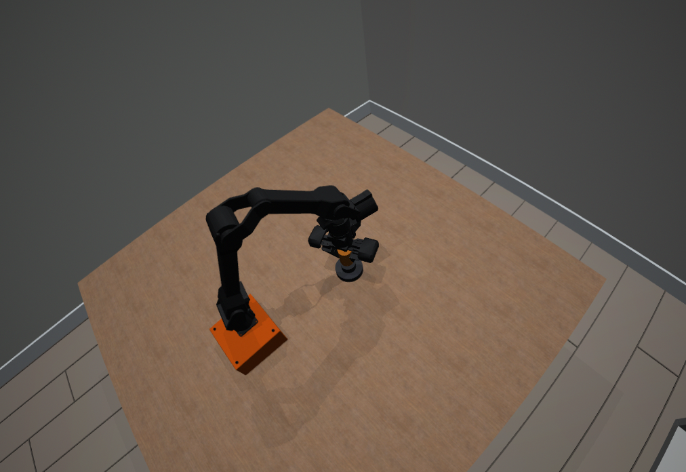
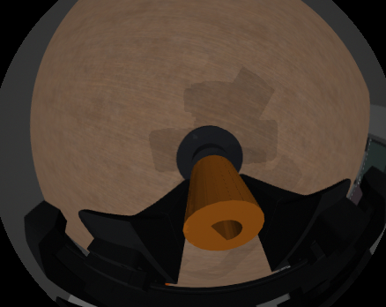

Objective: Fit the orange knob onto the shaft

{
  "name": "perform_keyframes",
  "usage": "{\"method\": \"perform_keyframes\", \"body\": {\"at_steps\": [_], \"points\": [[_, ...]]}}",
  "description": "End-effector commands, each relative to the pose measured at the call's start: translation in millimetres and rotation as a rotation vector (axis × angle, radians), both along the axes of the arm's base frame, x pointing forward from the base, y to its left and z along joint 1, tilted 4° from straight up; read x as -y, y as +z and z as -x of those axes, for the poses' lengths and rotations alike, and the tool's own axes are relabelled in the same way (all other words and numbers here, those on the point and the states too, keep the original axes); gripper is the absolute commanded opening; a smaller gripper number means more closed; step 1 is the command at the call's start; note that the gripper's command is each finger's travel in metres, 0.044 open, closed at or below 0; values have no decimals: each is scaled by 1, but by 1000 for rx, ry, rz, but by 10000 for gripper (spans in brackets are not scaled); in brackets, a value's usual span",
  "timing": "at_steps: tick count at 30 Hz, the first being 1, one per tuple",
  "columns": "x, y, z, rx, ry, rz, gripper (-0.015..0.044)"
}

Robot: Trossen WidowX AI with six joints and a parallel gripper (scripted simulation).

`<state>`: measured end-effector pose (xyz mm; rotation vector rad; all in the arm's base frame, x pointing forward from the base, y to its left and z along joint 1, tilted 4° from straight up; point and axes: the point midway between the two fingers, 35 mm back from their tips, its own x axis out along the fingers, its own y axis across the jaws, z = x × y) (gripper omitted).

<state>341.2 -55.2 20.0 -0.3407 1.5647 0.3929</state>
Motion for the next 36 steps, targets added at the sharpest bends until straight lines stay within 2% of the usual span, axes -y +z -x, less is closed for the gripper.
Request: {"method": "perform_keyframes", "body": {"at_steps": [1,10,36], "points": [[0,4,2,1,4,2,0],[0,6,1,7,213,-5,0],[0,0,0,7,213,-5,0]]}}
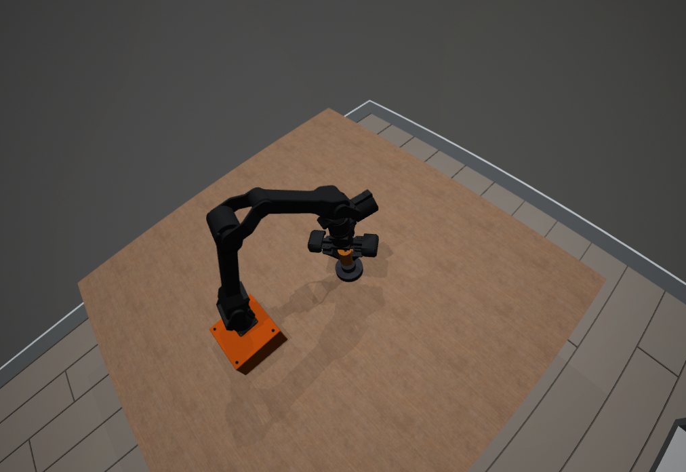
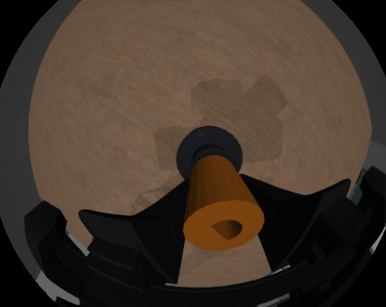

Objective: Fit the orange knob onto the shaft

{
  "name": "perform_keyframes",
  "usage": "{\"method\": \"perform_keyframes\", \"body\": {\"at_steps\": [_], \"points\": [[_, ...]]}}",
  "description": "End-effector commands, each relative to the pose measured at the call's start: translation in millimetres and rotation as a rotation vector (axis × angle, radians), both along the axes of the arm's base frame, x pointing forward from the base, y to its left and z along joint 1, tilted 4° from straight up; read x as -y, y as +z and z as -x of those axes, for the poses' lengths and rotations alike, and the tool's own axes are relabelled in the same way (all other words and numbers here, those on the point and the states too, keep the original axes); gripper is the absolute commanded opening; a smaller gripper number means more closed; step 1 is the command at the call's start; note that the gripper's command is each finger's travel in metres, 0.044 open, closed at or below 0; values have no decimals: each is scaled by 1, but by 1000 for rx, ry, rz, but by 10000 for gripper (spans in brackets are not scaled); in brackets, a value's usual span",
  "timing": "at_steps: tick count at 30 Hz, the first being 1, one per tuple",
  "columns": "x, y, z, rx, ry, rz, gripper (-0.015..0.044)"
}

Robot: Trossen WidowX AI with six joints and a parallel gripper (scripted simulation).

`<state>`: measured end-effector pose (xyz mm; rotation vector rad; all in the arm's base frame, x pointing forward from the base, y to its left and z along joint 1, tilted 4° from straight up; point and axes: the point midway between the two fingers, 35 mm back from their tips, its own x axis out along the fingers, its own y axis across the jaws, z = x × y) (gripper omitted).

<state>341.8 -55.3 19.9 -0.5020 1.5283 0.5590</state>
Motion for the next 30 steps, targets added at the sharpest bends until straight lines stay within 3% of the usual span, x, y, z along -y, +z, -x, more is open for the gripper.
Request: {"method": "perform_keyframes", "body": {"at_steps": [1,11,18,30], "points": [[0,0,1,3,4,2,0],[0,5,2,3,12,1,0],[0,6,2,8,213,-5,0],[1,3,-3,8,213,-5,0]]}}
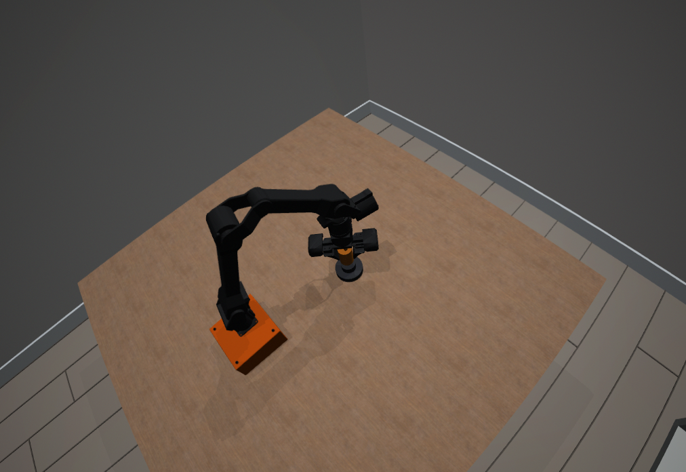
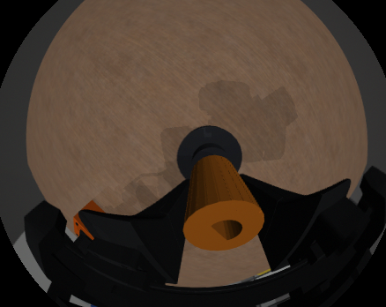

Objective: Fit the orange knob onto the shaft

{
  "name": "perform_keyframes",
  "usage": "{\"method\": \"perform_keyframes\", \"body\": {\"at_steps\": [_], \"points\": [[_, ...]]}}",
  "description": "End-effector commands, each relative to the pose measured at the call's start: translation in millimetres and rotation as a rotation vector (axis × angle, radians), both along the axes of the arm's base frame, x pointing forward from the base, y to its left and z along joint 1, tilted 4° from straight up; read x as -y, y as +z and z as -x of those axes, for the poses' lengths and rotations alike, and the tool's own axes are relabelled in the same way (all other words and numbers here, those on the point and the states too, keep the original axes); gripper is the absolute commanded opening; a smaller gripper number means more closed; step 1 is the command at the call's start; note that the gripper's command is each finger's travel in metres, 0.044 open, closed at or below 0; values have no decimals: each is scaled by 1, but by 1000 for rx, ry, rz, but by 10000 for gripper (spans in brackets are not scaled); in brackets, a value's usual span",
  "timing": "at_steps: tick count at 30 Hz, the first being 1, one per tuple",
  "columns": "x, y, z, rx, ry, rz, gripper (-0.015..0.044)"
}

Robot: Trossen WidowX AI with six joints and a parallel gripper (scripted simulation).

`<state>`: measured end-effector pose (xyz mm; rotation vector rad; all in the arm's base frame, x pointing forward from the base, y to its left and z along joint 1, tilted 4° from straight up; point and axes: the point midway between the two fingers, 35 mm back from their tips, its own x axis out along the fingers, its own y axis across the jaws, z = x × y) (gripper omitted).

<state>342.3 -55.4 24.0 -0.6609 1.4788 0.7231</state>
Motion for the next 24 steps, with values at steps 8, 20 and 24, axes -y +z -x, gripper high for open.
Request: {"method": "perform_keyframes", "body": {"at_steps": [8,20,24], "points": [[0,-3,-1,5,5,2,0],[0,-1,2,4,5,2,0],[0,0,4,4,13,1,0]]}}
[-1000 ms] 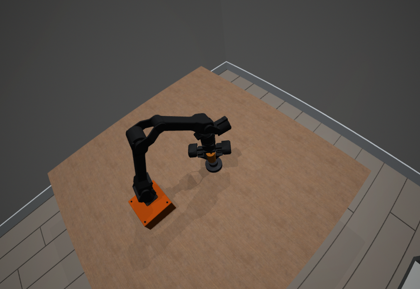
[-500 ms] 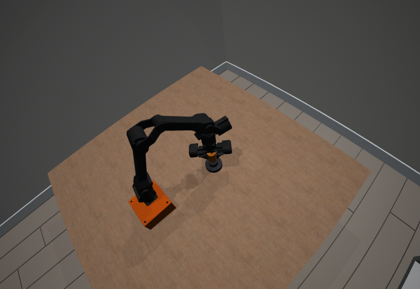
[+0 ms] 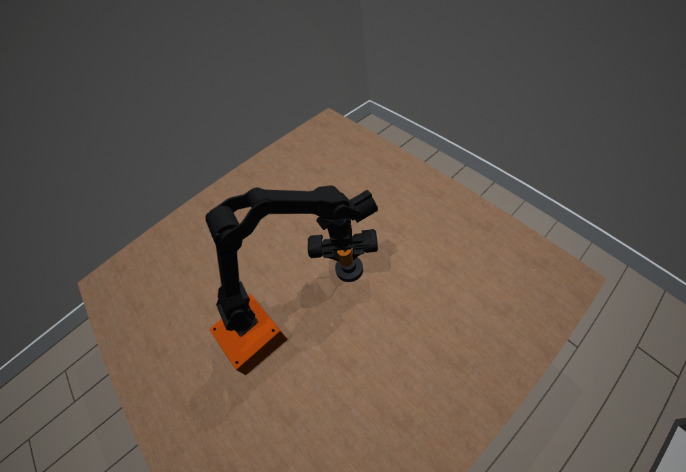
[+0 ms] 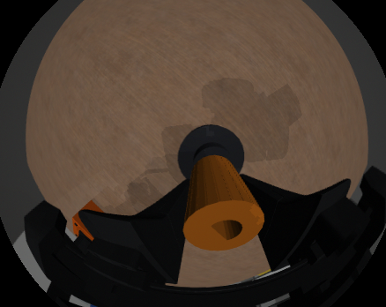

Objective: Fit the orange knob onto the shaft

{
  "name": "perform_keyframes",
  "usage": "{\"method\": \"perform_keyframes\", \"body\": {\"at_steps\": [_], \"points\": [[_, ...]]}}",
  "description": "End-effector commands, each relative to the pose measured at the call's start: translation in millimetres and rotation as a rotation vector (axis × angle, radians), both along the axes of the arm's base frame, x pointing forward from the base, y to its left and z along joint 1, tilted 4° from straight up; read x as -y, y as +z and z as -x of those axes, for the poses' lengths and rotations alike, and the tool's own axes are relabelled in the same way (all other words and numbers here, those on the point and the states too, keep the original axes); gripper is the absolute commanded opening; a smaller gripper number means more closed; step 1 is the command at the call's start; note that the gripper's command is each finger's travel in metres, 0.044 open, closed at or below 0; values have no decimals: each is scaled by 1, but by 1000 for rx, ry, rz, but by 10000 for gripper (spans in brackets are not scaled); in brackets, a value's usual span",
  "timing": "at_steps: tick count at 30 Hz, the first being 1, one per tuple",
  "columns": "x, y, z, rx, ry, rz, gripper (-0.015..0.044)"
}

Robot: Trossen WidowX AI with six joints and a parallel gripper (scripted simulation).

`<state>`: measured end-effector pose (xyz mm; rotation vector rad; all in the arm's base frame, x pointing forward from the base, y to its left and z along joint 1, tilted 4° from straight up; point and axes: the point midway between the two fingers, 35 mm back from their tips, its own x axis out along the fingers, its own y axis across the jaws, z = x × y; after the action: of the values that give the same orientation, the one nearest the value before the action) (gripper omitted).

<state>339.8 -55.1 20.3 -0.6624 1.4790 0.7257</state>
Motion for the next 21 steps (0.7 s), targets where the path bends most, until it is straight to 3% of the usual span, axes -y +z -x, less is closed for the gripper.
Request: {"method": "perform_keyframes", "body": {"at_steps": [1,7,21], "points": [[0,4,1,6,28,1,0],[0,6,0,10,211,-5,0],[1,2,-4,11,211,-5,0]]}}
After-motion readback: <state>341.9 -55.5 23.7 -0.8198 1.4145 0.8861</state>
